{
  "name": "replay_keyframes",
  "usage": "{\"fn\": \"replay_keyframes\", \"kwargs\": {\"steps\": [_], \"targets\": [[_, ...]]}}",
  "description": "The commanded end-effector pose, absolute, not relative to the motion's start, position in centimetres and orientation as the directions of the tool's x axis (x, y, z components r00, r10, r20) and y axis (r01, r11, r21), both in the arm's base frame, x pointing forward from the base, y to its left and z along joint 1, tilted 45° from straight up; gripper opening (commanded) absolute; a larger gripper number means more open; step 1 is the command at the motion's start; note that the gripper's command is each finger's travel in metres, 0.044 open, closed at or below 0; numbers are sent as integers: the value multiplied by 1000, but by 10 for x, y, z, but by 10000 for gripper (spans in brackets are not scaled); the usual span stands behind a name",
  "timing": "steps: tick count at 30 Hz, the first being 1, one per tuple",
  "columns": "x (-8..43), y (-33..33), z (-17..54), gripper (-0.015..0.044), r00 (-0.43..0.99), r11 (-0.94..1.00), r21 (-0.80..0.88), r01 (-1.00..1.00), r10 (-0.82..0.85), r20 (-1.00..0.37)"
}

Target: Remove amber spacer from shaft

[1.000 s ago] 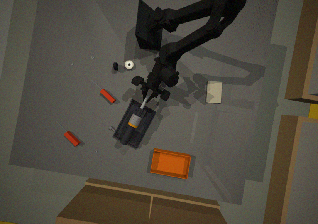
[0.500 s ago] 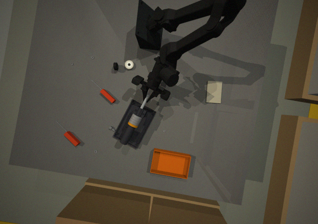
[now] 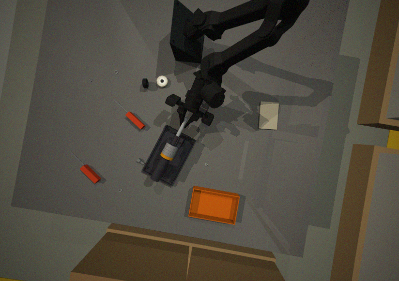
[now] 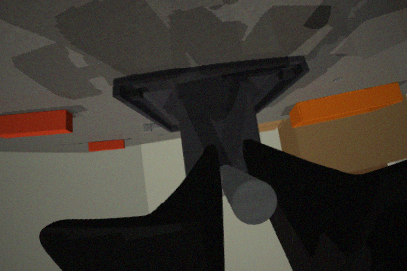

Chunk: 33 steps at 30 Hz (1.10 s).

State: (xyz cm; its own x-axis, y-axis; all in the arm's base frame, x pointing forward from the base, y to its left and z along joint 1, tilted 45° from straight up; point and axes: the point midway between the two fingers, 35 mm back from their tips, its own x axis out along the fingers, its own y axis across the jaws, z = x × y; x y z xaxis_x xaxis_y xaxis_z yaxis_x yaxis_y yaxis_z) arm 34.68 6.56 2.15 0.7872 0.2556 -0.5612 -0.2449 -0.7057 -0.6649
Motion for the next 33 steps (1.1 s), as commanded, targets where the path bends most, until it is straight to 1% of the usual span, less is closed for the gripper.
{"fn": "replay_keyframes", "kwargs": {"steps": [1, 33], "targets": [[345, 65, 21, 0, 786, -703, -666, -250, 255, -563], [341, 66, 22, 0, 786, -703, -666, -250, 255, -563]]}}
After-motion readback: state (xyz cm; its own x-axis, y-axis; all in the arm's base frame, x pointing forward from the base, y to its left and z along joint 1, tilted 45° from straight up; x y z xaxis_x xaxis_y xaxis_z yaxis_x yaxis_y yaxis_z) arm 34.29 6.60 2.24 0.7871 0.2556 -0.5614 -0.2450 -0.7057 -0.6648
